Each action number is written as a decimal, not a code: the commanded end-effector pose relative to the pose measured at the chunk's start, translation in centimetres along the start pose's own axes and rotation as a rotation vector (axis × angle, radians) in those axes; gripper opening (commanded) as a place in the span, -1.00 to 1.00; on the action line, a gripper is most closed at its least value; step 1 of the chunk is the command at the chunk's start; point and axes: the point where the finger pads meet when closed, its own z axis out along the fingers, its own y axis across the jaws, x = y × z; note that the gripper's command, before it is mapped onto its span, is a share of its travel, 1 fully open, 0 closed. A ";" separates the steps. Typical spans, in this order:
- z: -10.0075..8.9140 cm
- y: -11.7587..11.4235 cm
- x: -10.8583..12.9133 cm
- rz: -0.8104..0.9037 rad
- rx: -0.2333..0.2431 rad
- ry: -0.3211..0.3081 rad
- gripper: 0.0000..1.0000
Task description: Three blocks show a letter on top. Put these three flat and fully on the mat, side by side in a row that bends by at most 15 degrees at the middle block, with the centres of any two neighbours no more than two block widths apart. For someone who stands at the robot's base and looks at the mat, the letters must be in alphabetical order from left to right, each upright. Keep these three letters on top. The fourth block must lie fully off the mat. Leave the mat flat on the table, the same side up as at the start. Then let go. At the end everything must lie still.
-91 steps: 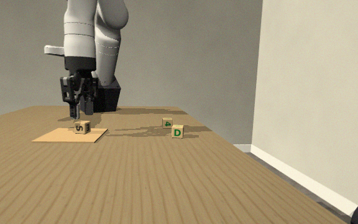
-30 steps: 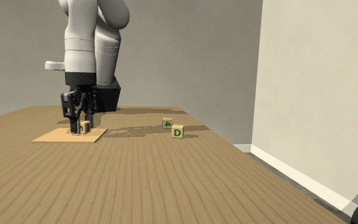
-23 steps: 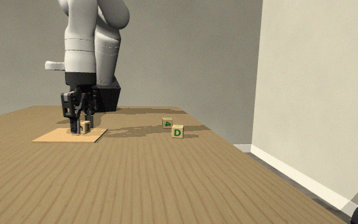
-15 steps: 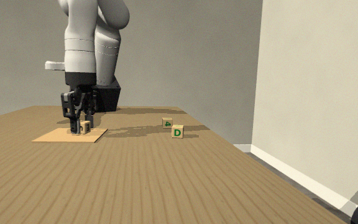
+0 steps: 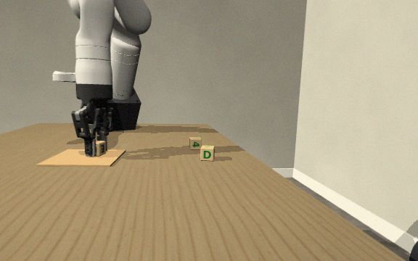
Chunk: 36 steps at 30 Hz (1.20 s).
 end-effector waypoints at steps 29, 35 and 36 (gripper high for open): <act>0.0 0.0 0.0 0.000 0.001 0.000 -0.47; 0.0 0.0 0.0 0.000 0.001 0.000 -0.47; 0.0 0.0 0.0 0.000 0.001 0.000 -0.47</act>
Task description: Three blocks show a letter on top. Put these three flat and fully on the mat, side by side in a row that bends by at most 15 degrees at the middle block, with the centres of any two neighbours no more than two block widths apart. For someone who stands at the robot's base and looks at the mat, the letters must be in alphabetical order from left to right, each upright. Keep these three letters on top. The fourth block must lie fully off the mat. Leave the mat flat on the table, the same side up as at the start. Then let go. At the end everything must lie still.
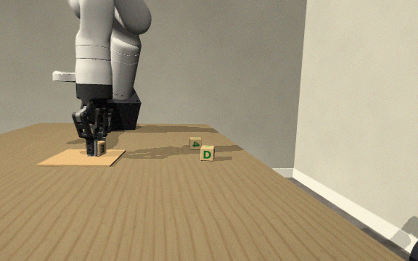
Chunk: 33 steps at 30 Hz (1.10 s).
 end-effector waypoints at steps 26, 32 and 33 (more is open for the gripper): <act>-2.9 0.0 0.0 0.000 0.000 0.000 -0.47; -4.4 0.0 0.0 0.001 0.000 0.000 -0.47; -4.4 0.0 0.0 0.001 0.000 0.000 -0.47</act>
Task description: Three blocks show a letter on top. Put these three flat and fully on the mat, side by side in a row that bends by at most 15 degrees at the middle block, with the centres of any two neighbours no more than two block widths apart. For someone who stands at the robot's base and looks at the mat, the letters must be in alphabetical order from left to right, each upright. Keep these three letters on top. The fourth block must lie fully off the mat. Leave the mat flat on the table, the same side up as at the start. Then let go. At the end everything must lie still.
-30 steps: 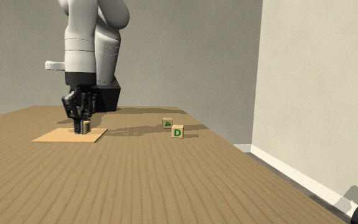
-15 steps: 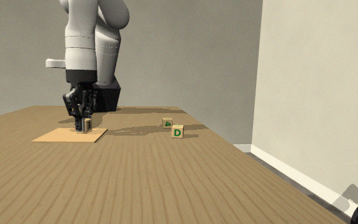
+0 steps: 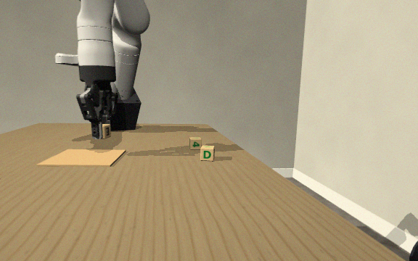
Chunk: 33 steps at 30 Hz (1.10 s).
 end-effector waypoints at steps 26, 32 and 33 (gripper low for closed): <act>-5.4 -0.6 0.8 0.006 0.022 0.025 -0.47; -5.8 -0.6 0.8 0.006 0.022 0.025 -0.47; -5.8 -0.6 0.8 0.006 0.022 0.025 -0.47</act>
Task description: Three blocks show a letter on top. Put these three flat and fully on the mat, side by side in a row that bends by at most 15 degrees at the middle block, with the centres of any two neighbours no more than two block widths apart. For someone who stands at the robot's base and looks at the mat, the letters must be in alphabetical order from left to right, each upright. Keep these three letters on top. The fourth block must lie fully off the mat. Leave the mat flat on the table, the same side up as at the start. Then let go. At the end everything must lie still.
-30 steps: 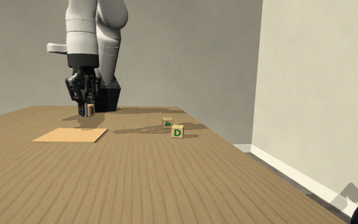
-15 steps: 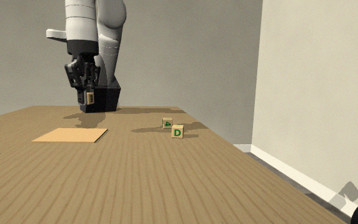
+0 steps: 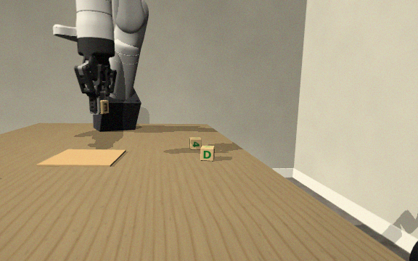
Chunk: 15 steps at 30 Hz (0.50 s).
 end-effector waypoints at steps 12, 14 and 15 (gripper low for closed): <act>-0.6 -0.3 0.8 0.016 0.011 0.016 -0.47; -0.6 -0.3 0.8 0.016 0.011 0.016 -0.47; -0.6 -0.3 0.8 0.016 0.011 0.016 -0.47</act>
